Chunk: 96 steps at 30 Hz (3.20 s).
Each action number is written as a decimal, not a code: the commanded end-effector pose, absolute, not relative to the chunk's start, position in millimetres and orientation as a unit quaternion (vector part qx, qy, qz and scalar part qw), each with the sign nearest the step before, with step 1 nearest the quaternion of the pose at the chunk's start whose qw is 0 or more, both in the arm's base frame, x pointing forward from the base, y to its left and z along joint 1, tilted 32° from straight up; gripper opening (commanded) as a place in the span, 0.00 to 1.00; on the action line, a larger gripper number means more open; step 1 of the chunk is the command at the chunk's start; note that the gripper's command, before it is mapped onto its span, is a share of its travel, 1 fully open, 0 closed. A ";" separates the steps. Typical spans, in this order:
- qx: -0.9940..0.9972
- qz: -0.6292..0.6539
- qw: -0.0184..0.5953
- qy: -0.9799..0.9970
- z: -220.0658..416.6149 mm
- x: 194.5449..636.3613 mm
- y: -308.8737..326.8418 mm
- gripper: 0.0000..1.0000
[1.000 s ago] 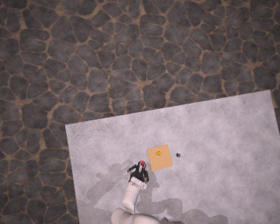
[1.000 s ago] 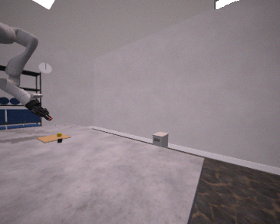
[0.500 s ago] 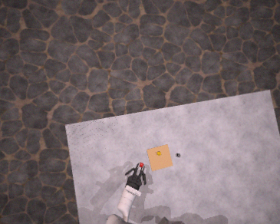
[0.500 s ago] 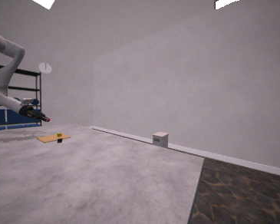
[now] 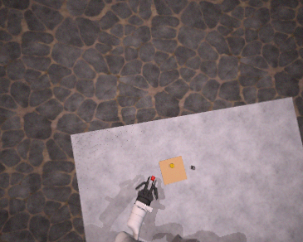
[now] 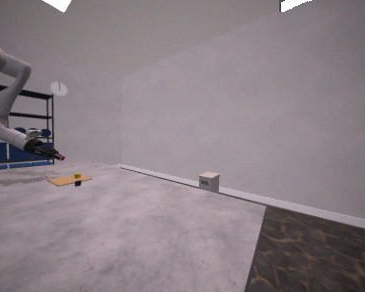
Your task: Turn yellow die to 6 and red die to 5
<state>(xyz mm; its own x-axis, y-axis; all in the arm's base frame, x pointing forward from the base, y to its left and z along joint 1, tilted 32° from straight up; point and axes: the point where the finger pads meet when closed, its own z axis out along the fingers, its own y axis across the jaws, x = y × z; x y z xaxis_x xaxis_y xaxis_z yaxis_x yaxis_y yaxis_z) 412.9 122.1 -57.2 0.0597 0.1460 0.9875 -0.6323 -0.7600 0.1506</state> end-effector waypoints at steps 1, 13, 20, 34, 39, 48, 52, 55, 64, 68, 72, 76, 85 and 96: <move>0.665 0.661 0.295 -0.182 -59.7 413.6 120.5 0.15; 0.665 0.661 0.295 -0.182 -94.7 426.4 103.0 0.15; 0.665 0.661 0.295 -0.182 -108.2 431.3 96.2 0.15; 0.665 0.661 0.295 -0.182 -116.6 434.4 92.1 0.15; 0.665 0.661 0.295 -0.182 -116.6 434.4 92.1 0.15; 0.665 0.661 0.295 -0.182 -116.6 434.4 92.1 0.15; 0.665 0.661 0.295 -0.182 -116.6 434.4 92.1 0.15; 0.665 0.661 0.295 -0.182 -116.6 434.4 92.1 0.15; 0.665 0.661 0.295 -0.182 -116.6 434.4 92.1 0.15; 0.665 0.661 0.295 -0.182 -116.6 434.4 92.0 0.15; 0.665 0.661 0.295 -0.182 -117.4 434.6 91.7 0.15; 0.665 0.661 0.295 -0.182 -119.3 435.3 90.7 0.15; 0.665 0.661 0.295 -0.182 -123.4 436.8 88.6 0.15; 0.665 0.661 0.295 -0.182 -125.0 437.4 87.8 0.15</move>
<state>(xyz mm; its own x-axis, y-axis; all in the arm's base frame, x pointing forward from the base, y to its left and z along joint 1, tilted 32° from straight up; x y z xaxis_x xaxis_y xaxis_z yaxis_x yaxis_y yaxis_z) 437.3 87.1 -125.4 0.0608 0.1482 0.9871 -0.6330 -0.7589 0.1529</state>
